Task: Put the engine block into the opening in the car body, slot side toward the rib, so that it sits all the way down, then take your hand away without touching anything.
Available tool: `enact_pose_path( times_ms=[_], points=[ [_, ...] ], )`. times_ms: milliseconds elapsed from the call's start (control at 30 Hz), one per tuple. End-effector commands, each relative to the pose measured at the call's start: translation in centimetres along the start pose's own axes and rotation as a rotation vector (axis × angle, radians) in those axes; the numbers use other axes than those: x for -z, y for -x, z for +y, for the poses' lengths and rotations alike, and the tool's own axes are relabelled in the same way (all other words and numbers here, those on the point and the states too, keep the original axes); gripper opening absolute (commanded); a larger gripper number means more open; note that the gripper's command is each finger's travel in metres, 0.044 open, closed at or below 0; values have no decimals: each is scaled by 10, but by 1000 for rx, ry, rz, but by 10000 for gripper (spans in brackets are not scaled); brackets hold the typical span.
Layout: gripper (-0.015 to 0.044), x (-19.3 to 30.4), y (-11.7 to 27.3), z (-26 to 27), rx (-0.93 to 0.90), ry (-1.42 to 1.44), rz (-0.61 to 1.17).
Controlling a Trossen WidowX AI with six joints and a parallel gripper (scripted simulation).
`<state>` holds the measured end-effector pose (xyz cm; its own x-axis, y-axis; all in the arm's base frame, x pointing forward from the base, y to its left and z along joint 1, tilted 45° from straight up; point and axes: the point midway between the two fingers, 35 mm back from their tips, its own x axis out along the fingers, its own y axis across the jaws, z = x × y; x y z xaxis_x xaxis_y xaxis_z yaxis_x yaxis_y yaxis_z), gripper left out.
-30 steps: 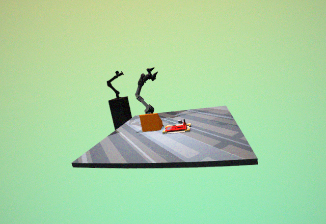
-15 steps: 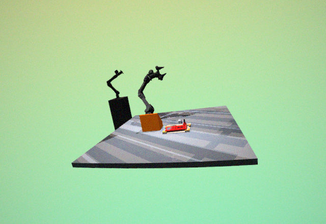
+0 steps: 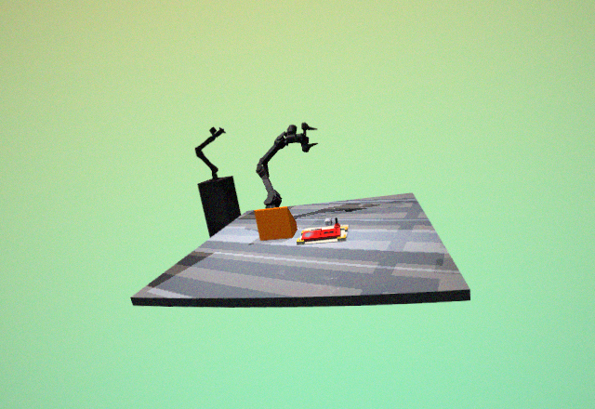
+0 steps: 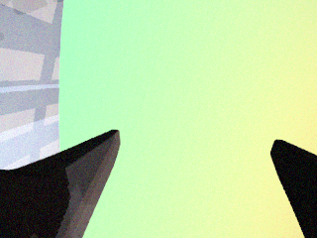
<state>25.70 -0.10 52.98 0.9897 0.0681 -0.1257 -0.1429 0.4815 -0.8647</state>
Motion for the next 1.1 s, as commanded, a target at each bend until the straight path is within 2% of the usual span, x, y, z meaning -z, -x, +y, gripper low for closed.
enact_pose_path(
  times_ms=[0,600,1067],
  points=[
    [440,13,-30,26,-110,-59,22],
    [440,53,-108,131,-491,-363,129],
    [440,82,-142,227,-805,-641,271]
  ],
)
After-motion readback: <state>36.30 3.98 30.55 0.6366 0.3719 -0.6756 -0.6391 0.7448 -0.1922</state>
